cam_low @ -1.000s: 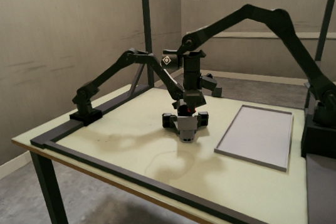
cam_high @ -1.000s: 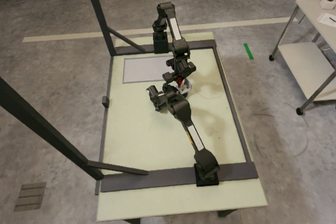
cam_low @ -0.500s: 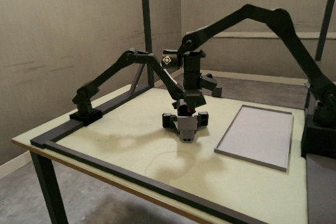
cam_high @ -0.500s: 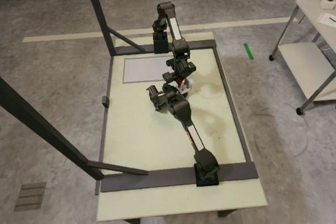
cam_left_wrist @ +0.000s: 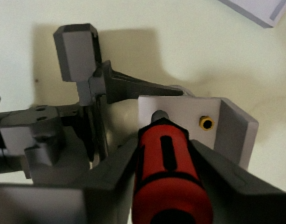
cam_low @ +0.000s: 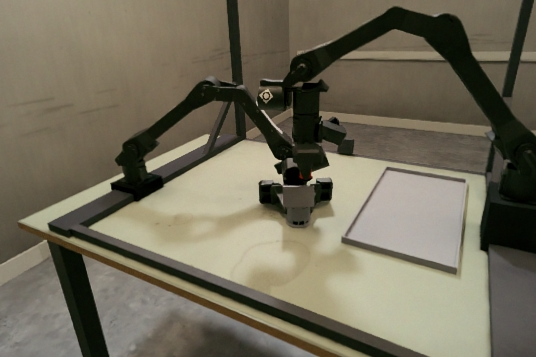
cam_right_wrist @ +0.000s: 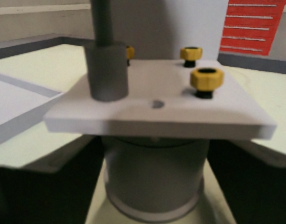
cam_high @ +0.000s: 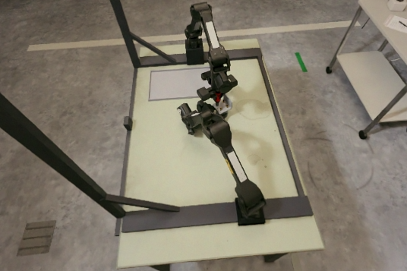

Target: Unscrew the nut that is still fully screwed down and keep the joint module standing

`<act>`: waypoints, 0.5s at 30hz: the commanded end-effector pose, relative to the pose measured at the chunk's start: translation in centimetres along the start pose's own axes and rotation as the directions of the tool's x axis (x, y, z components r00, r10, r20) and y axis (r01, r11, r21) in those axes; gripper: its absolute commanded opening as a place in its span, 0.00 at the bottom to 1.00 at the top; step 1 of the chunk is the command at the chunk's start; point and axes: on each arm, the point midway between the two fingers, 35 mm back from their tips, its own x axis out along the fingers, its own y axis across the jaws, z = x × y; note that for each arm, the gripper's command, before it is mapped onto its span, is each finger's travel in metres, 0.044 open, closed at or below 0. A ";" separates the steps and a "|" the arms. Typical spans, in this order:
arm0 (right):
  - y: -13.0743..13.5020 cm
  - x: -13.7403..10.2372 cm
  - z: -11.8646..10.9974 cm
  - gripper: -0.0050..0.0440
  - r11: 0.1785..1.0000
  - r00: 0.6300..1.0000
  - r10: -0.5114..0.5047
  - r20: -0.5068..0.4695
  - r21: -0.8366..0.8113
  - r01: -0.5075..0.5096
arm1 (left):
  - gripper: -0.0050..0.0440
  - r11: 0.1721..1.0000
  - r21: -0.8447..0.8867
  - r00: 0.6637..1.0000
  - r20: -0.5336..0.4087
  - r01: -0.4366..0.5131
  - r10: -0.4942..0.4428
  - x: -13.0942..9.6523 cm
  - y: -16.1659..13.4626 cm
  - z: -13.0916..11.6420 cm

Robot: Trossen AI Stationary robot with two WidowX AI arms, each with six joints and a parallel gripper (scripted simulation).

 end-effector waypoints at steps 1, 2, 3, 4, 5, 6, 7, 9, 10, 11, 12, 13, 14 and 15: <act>0.5 -0.3 2.3 0.60 0.999 1.000 0.008 0.004 0.051 -0.008 | 0.37 1.000 0.000 1.000 -0.008 -0.004 0.004 -0.1 -0.1 -0.1; 0.5 -0.3 2.3 0.60 0.999 1.000 0.008 0.004 0.051 -0.008 | 0.37 1.000 0.000 1.000 -0.008 -0.004 0.004 -0.1 -0.1 -0.1; 0.5 -0.3 2.3 0.60 0.999 1.000 0.008 0.004 0.051 -0.008 | 0.37 0.999 -0.049 1.000 -0.008 -0.004 0.004 -0.1 -0.1 -0.1; 0.5 -0.3 2.3 0.60 0.999 1.000 0.008 0.004 0.051 -0.008 | 0.37 0.996 -0.093 1.000 -0.008 -0.005 0.004 -0.1 -0.1 -0.1; 0.5 -0.3 2.3 0.60 0.999 1.000 0.008 0.004 0.051 -0.008 | 0.37 0.991 -0.136 1.000 -0.008 -0.005 0.004 -0.1 -0.1 -0.1; 0.5 -0.3 2.3 0.60 0.999 1.000 0.008 0.004 0.051 -0.008 | 0.37 0.984 -0.179 1.000 -0.008 -0.005 0.004 -0.1 -0.1 -0.1; 0.5 -0.3 2.3 0.60 0.999 1.000 0.008 0.004 0.051 -0.008 | 0.37 0.975 -0.222 1.000 -0.008 -0.006 0.004 -0.1 -0.1 -0.1; 0.5 -0.3 2.3 0.60 0.999 1.000 0.008 0.004 0.051 -0.008 | 0.37 0.952 -0.306 1.000 -0.007 -0.008 0.006 -0.1 0.0 -0.1; 0.5 -0.3 2.3 0.60 0.999 1.000 0.008 0.004 0.051 -0.008 | 0.37 0.938 -0.347 1.000 -0.007 -0.008 0.005 -0.1 0.0 -0.1; 0.5 -0.3 2.3 0.60 0.999 1.000 0.008 0.004 0.051 -0.008 | 0.37 0.922 -0.388 1.000 -0.008 -0.007 0.005 -0.1 0.0 -0.1; 0.5 -0.3 2.3 0.60 0.999 1.000 0.008 0.004 0.051 -0.008 | 0.37 0.904 -0.428 1.000 -0.008 -0.007 0.005 -0.1 0.0 -0.1; 0.5 -0.3 2.3 0.60 0.999 1.000 0.008 0.004 0.051 -0.008 | 0.37 0.884 -0.467 1.000 -0.008 -0.008 0.004 -0.1 0.0 -0.1; 0.5 -0.3 2.3 0.60 0.999 1.000 0.008 0.004 0.051 -0.008 | 0.37 0.863 -0.505 1.000 -0.008 -0.008 0.004 -0.1 0.0 -0.1; 0.5 -0.3 2.3 0.60 0.999 1.000 0.008 0.004 0.051 -0.008 | 0.37 0.863 -0.505 1.000 -0.008 -0.008 0.004 -0.1 0.0 -0.1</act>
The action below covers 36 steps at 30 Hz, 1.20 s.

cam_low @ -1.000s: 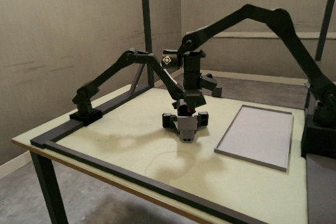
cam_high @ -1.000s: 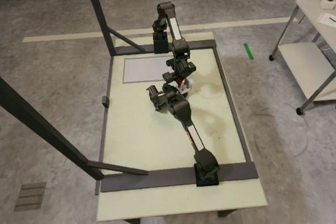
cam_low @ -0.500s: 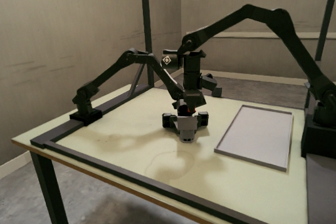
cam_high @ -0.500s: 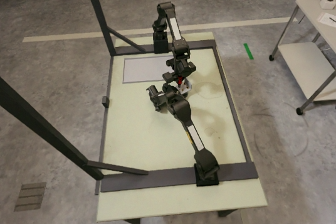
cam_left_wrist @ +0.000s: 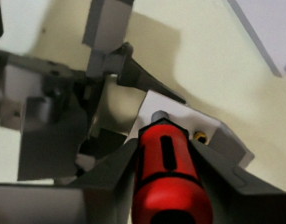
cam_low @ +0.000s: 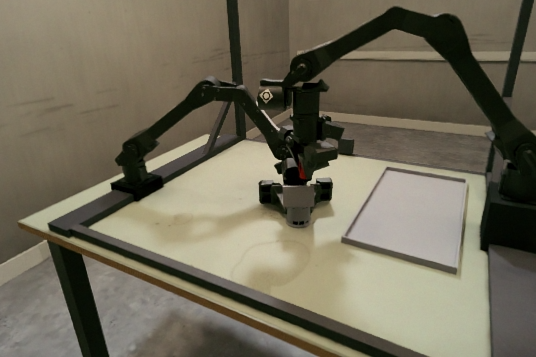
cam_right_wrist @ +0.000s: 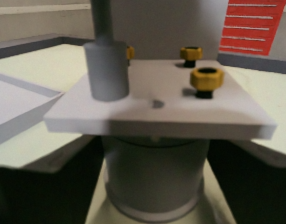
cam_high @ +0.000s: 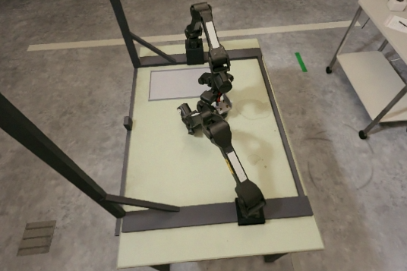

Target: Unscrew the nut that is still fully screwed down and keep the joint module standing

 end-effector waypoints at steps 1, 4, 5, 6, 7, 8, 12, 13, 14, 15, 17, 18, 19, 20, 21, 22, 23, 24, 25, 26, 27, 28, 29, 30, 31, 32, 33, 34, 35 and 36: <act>0.5 -0.2 2.3 0.60 0.999 1.000 0.007 0.005 0.051 -0.008 | 0.37 0.994 -0.111 1.000 -0.005 -0.008 0.007 -0.1 0.0 -0.1; 0.5 -0.2 2.3 0.60 0.999 1.000 0.007 0.005 0.051 -0.008 | 0.37 0.994 -0.111 1.000 -0.005 -0.008 0.007 -0.1 0.0 -0.1; 0.5 -0.2 2.3 0.60 0.999 1.000 0.007 0.005 0.051 -0.008 | 0.37 0.988 -0.151 1.000 -0.005 -0.008 0.007 -0.1 0.0 -0.1; 0.5 -0.2 2.3 0.60 0.999 1.000 0.007 0.005 0.051 -0.008 | 0.37 0.981 -0.192 1.000 -0.005 -0.008 0.007 -0.1 0.0 -0.1; 0.5 -0.2 2.3 0.60 0.999 1.000 0.007 0.005 0.051 -0.008 | 0.37 0.973 -0.232 1.000 -0.005 -0.008 0.007 -0.1 0.0 -0.1; 0.5 -0.2 2.3 0.60 0.999 1.000 0.007 0.005 0.051 -0.008 | 0.37 0.962 -0.271 1.000 -0.005 -0.008 0.007 -0.1 0.0 -0.1; 0.5 -0.2 2.3 0.60 0.999 1.000 0.007 0.005 0.051 -0.008 | 0.37 0.905 -0.424 1.000 -0.005 -0.009 0.007 -0.1 0.0 -0.1; 0.5 -0.2 2.3 0.60 0.999 1.000 0.007 0.005 0.051 -0.008 | 0.37 0.887 -0.461 1.000 -0.005 -0.009 0.007 -0.1 0.0 -0.1; 0.5 -0.2 2.3 0.60 0.999 1.000 0.007 0.005 0.051 -0.008 | 0.37 0.868 -0.497 1.000 -0.005 -0.009 0.007 -0.1 0.0 -0.1; 0.5 -0.2 2.3 0.60 0.999 1.000 0.007 0.005 0.051 -0.008 | 0.37 0.847 -0.532 1.000 -0.005 -0.009 0.007 -0.1 0.0 -0.1; 0.5 -0.2 2.3 0.60 0.999 1.000 0.007 0.005 0.051 -0.008 | 0.37 0.824 -0.566 1.000 -0.005 -0.009 0.007 -0.1 0.0 -0.1; 0.5 -0.2 2.3 0.60 0.999 1.000 0.007 0.005 0.051 -0.008 | 0.37 0.824 -0.566 1.000 -0.005 -0.009 0.007 -0.1 0.0 -0.1; 0.5 -0.2 2.3 0.60 0.999 1.000 0.007 0.005 0.051 -0.008 | 0.37 0.824 -0.566 1.000 -0.005 -0.009 0.007 -0.1 0.0 -0.1; 0.5 -0.2 2.3 0.60 0.999 1.000 0.007 0.005 0.051 -0.008 | 0.37 0.824 -0.566 1.000 -0.005 -0.009 0.007 -0.1 0.0 -0.1; 0.5 -0.2 2.3 0.60 0.999 1.000 0.007 0.005 0.051 -0.008 | 0.37 0.824 -0.566 1.000 -0.005 -0.009 0.007 -0.1 0.0 -0.1; 0.5 -0.2 2.3 0.60 0.999 1.000 0.007 0.005 0.051 -0.008 | 0.37 0.800 -0.600 1.000 -0.005 -0.008 0.007 -0.1 0.0 -0.1; 0.5 -0.2 2.3 0.60 0.999 1.000 0.007 0.005 0.051 -0.008 | 0.37 0.775 -0.632 1.000 -0.005 -0.008 0.007 -0.1 0.0 -0.1; 0.5 -0.2 2.3 0.60 0.999 1.000 0.007 0.005 0.051 -0.008 | 0.37 0.748 -0.663 1.000 -0.005 -0.008 0.007 -0.1 0.0 -0.1; 0.5 -0.2 2.3 0.60 0.999 1.000 0.007 0.005 0.051 -0.008 | 0.37 0.720 -0.694 1.000 -0.005 -0.008 0.007 -0.1 0.0 -0.1; 0.5 -0.2 2.3 0.60 0.999 1.000 0.007 0.005 0.051 -0.008 | 0.37 0.691 -0.723 1.000 -0.005 -0.008 0.007 -0.1 0.0 -0.1; 0.5 -0.2 2.3 0.60 0.999 1.000 0.007 0.005 0.051 -0.008 | 0.37 0.661 -0.750 1.000 -0.005 -0.008 0.007 -0.1 0.0 -0.1; 0.5 -0.2 2.3 0.60 0.999 1.000 0.007 0.005 0.051 -0.008 | 0.37 0.630 -0.777 1.000 -0.005 -0.008 0.007 -0.1 0.0 -0.1; 0.5 -0.2 2.3 0.60 0.999 1.000 0.007 0.005 0.051 -0.008 | 0.37 0.597 -0.802 1.000 -0.005 -0.008 0.007 -0.1 0.0 -0.1; 0.5 -0.2 2.3 0.60 0.999 1.000 0.007 0.005 0.051 -0.008 | 0.37 0.564 -0.826 1.000 -0.005 -0.008 0.007 -0.1 0.0 -0.1; 0.5 -0.2 2.3 0.60 0.999 1.000 0.007 0.005 0.051 -0.008 | 0.37 0.529 -0.848 1.000 -0.005 -0.008 0.007 -0.1 0.0 -0.1; 0.5 -0.2 2.3 0.60 0.999 1.000 0.007 0.005 0.051 -0.008 | 0.37 0.494 -0.869 1.000 -0.005 -0.007 0.007 -0.1 0.0 -0.1; 0.5 -0.2 2.3 0.60 0.999 1.000 0.007 0.005 0.051 -0.008 | 0.37 0.458 -0.889 1.000 -0.005 -0.007 0.006 -0.1 0.0 -0.1; 0.5 -0.2 2.3 0.60 0.999 1.000 0.007 0.005 0.051 -0.008 | 0.37 0.458 -0.889 1.000 -0.005 -0.007 0.006 -0.1 0.0 -0.1; 0.5 -0.2 2.3 0.60 0.999 1.000 0.007 0.005 0.051 -0.008 | 0.37 0.458 -0.889 1.000 -0.005 -0.007 0.006 -0.1 0.0 -0.1; 0.5 -0.2 2.3 0.60 0.999 1.000 0.007 0.005 0.051 -0.008 | 0.37 0.458 -0.889 1.000 -0.005 -0.007 0.006 -0.1 0.0 -0.1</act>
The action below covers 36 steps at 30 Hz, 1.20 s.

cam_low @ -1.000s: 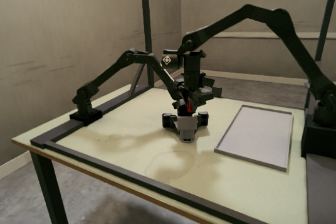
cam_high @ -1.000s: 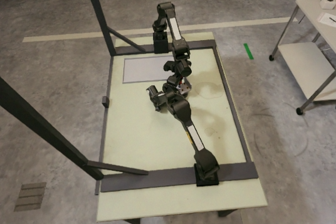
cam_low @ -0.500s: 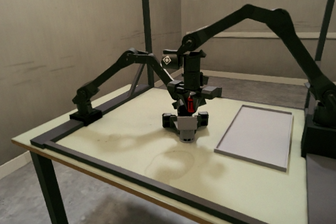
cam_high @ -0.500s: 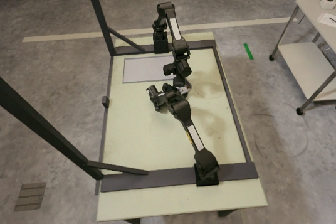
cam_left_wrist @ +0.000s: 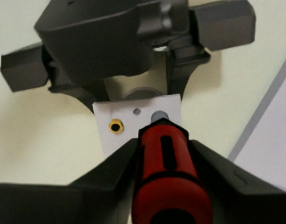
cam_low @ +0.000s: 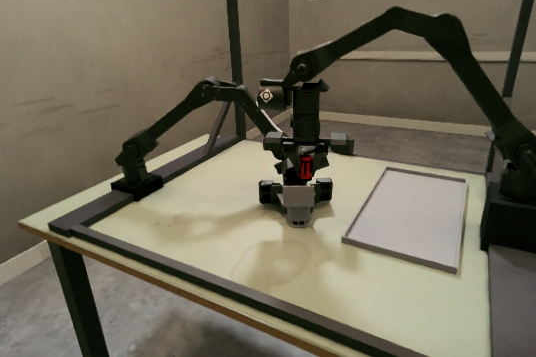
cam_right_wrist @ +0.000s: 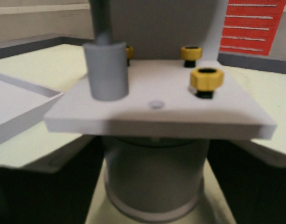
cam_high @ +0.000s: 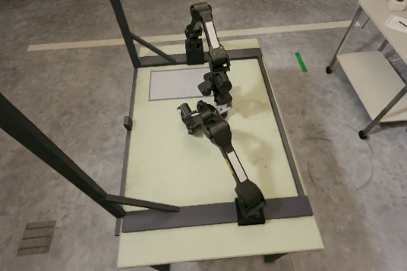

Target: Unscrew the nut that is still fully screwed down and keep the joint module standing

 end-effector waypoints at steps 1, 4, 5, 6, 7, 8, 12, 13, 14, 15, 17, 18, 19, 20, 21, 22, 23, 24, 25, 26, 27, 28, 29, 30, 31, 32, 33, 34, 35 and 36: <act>0.5 -0.2 2.3 0.60 0.999 1.000 0.007 0.005 0.051 -0.008 | 0.37 0.998 -0.064 1.000 0.002 -0.006 0.006 -0.1 0.1 -0.2; 0.5 -0.2 2.3 0.60 0.999 1.000 0.007 0.005 0.051 -0.008 | 0.37 0.989 -0.145 1.000 0.002 -0.006 0.007 -0.1 0.1 -0.2; 0.5 -0.2 2.3 0.60 0.999 1.000 0.007 0.005 0.051 -0.008 | 0.37 0.983 -0.186 1.000 0.002 -0.006 0.007 -0.1 0.1 -0.2; 0.5 -0.2 2.3 0.60 0.999 1.000 0.007 0.005 0.051 -0.008 | 0.37 0.974 -0.226 1.000 0.002 -0.006 0.007 -0.1 0.1 -0.2; 0.5 -0.2 2.3 0.60 0.999 1.000 0.007 0.005 0.051 -0.008 | 0.37 0.964 -0.266 1.000 0.002 -0.006 0.007 -0.1 0.1 -0.2; 0.5 -0.2 2.3 0.60 0.999 1.000 0.007 0.005 0.051 -0.008 | 0.37 0.952 -0.305 1.000 0.002 -0.006 0.007 -0.1 0.1 -0.2; 0.5 -0.2 2.3 0.60 0.999 1.000 0.007 0.005 0.051 -0.008 | 0.37 0.889 -0.457 1.000 0.002 -0.005 0.006 -0.1 0.1 -0.2; 0.5 -0.2 2.3 0.60 0.999 1.000 0.007 0.005 0.051 -0.008 | 0.37 0.870 -0.493 1.000 0.002 -0.004 0.006 -0.1 0.1 -0.2; 0.5 -0.2 2.3 0.60 0.999 1.000 0.007 0.005 0.051 -0.008 | 0.37 0.849 -0.528 1.000 0.002 -0.004 0.006 -0.1 0.1 -0.2; 0.5 -0.2 2.3 0.60 0.999 1.000 0.007 0.005 0.051 -0.008 | 0.37 0.849 -0.528 1.000 0.002 -0.004 0.006 -0.1 0.1 -0.2; 0.5 -0.2 2.3 0.60 0.999 1.000 0.007 0.005 0.051 -0.008 | 0.37 0.849 -0.528 1.000 0.002 -0.004 0.006 -0.1 0.1 -0.2; 0.5 -0.2 2.3 0.60 0.999 1.000 0.007 0.005 0.051 -0.008 | 0.37 0.849 -0.528 1.000 0.002 -0.004 0.006 -0.1 0.1 -0.2; 0.5 -0.2 2.3 0.60 0.999 1.000 0.007 0.005 0.051 -0.008 | 0.37 0.849 -0.528 1.000 0.002 -0.004 0.006 -0.1 0.1 -0.2; 0.5 -0.2 2.3 0.60 0.999 1.000 0.007 0.005 0.051 -0.008 | 0.37 0.827 -0.563 1.000 0.002 -0.004 0.007 -0.2 0.1 -0.2; 0.5 -0.2 2.3 0.60 0.999 1.000 0.007 0.005 0.051 -0.008 | 0.37 0.803 -0.596 1.000 0.002 -0.004 0.007 -0.2 0.1 -0.2; 0.5 -0.2 2.3 0.60 0.999 1.000 0.007 0.005 0.051 -0.008 | 0.37 0.778 -0.629 1.000 0.002 -0.004 0.007 -0.2 0.1 -0.2; 0.5 -0.2 2.3 0.60 0.999 1.000 0.007 0.005 0.051 -0.008 | 0.37 0.751 -0.660 1.000 0.002 -0.004 0.007 -0.2 0.1 -0.2; 0.5 -0.2 2.3 0.60 0.999 1.000 0.007 0.005 0.051 -0.008 | 0.37 0.723 -0.691 1.000 0.002 -0.003 0.007 -0.2 0.1 -0.2; 0.5 -0.2 2.3 0.60 0.999 1.000 0.007 0.005 0.051 -0.008 | 0.37 0.694 -0.720 1.000 0.002 -0.003 0.007 -0.2 0.1 -0.2; 0.5 -0.2 2.3 0.60 0.999 1.000 0.007 0.005 0.051 -0.008 | 0.37 0.664 -0.748 1.000 0.002 -0.003 0.007 -0.2 0.1 -0.2; 0.5 -0.2 2.3 0.60 0.999 1.000 0.007 0.005 0.051 -0.008 | 0.37 0.633 -0.774 1.000 0.002 -0.002 0.006 -0.2 0.1 -0.2; 0.5 -0.2 2.3 0.60 0.999 1.000 0.007 0.005 0.051 -0.008 | 0.37 0.601 -0.800 1.000 0.002 -0.002 0.006 -0.2 0.1 -0.2; 0.5 -0.2 2.3 0.60 0.999 1.000 0.007 0.005 0.051 -0.008 | 0.37 0.567 -0.824 1.000 0.002 -0.002 0.006 -0.2 0.1 -0.2; 0.5 -0.2 2.3 0.60 0.999 1.000 0.007 0.005 0.051 -0.008 | 0.37 0.533 -0.846 1.000 0.002 -0.002 0.006 -0.2 0.1 -0.2; 0.5 -0.2 2.3 0.60 0.999 1.000 0.007 0.005 0.051 -0.008 | 0.37 0.498 -0.867 1.000 0.002 -0.001 0.006 -0.2 0.1 -0.2; 0.5 -0.2 2.3 0.60 0.999 1.000 0.007 0.005 0.051 -0.008 | 0.37 0.498 -0.867 1.000 0.002 -0.001 0.006 -0.2 0.1 -0.2; 0.5 -0.2 2.3 0.60 0.999 1.000 0.007 0.005 0.051 -0.008 | 0.37 0.498 -0.867 1.000 0.002 -0.001 0.006 -0.2 0.1 -0.2; 0.5 -0.2 2.3 0.60 0.999 1.000 0.007 0.005 0.051 -0.008 | 0.37 0.498 -0.867 1.000 0.002 -0.001 0.006 -0.2 0.1 -0.2; 0.5 -0.2 2.3 0.60 0.999 1.000 0.007 0.005 0.051 -0.008 | 0.37 0.498 -0.867 1.000 0.002 -0.001 0.006 -0.2 0.1 -0.2; 0.5 -0.2 2.3 0.60 0.999 1.000 0.007 0.005 0.051 -0.008 | 0.37 0.498 -0.867 1.000 0.002 -0.001 0.006 -0.2 0.1 -0.2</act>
